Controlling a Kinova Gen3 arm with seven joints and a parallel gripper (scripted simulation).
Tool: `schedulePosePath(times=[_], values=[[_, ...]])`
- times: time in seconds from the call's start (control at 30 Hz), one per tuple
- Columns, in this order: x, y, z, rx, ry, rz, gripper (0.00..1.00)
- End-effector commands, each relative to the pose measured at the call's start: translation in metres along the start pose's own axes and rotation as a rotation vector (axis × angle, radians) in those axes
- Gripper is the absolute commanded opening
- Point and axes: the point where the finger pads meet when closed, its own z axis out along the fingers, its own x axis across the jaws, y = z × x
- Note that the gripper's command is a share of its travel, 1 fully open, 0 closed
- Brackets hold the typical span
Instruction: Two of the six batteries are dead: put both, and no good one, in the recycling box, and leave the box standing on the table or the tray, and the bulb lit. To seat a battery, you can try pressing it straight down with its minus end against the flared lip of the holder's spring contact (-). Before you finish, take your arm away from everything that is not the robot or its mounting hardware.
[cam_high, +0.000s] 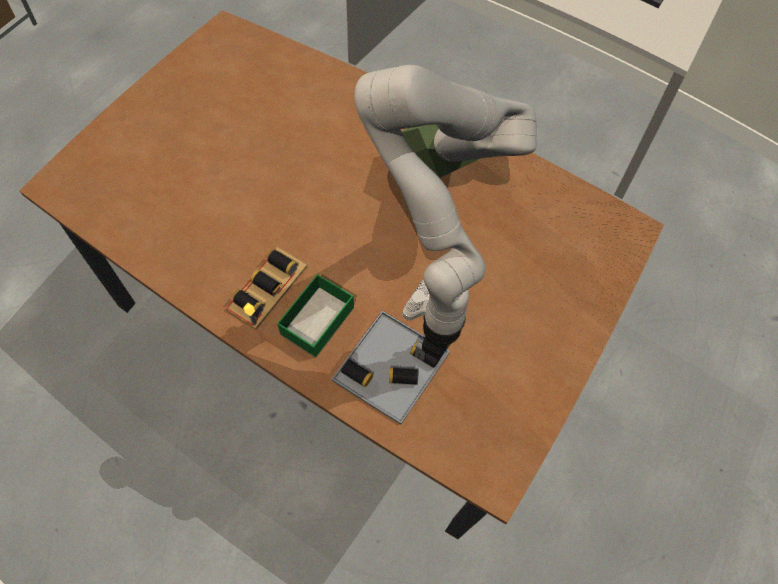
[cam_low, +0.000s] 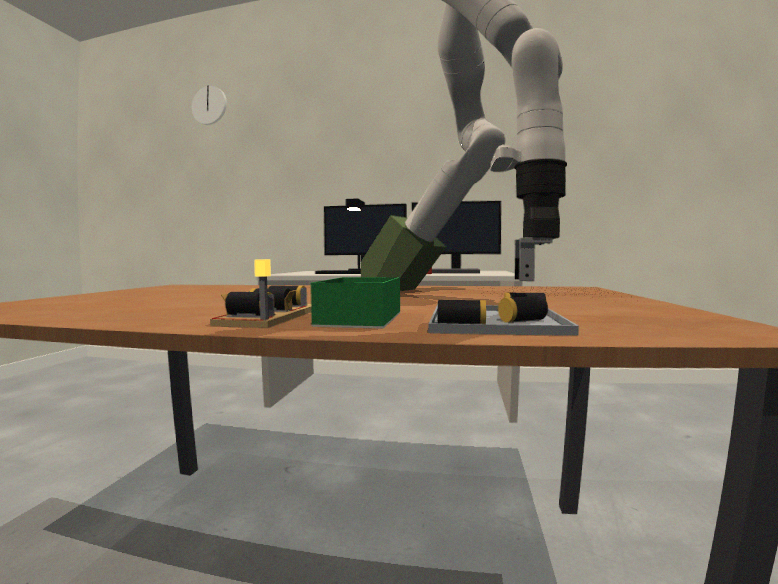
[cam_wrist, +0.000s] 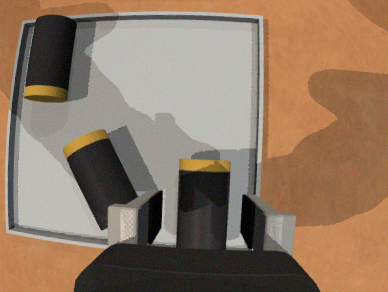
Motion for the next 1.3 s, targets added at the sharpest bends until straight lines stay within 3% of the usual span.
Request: schedulePosePath(times=[0.0,1.27], values=[[0.0007,0.0018,0.0008,-0.001,0.002,-0.004,0.9],[0.0007,0.0018,0.0057,-0.001,0.002,-0.004,0.9]])
